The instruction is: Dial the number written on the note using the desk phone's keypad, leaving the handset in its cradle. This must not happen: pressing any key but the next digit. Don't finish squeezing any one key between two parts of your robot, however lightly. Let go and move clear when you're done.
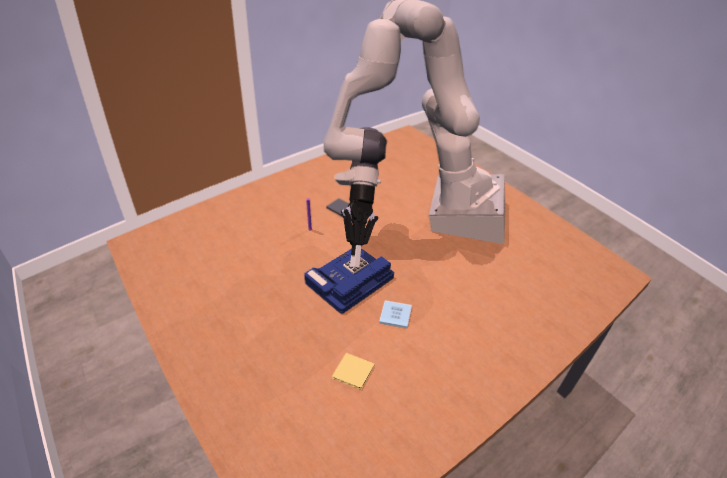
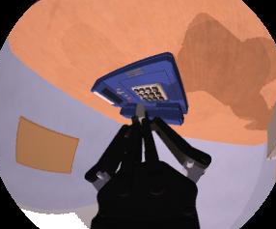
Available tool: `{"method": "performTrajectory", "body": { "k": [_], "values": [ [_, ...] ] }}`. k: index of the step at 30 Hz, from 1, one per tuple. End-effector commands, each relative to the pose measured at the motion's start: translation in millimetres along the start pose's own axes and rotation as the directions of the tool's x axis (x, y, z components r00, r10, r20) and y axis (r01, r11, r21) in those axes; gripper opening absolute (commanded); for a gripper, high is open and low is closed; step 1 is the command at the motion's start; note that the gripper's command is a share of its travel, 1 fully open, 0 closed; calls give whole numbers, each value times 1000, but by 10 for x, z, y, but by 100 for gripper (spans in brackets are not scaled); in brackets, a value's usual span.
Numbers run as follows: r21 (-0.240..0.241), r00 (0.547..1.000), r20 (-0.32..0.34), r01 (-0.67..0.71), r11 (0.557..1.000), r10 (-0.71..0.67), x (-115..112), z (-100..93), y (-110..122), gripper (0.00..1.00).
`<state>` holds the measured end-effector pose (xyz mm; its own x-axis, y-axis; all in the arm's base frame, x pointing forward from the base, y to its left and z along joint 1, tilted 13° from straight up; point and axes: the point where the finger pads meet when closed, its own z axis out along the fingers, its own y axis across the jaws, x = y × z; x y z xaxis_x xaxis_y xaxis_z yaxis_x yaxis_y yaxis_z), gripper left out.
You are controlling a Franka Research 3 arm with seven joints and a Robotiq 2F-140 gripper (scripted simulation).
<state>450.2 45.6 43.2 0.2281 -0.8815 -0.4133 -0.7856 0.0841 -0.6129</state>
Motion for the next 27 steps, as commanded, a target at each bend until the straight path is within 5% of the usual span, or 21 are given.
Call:
{"method": "performTrajectory", "body": {
  "k": [1, 27],
  "values": [
    [-2, 1000, -2, 9, 1000, -9, -4, 7, 10, 0],
    [-2, 1000, -2, 9, 1000, -9, 41, 58, 46, 0]
  ]
}}
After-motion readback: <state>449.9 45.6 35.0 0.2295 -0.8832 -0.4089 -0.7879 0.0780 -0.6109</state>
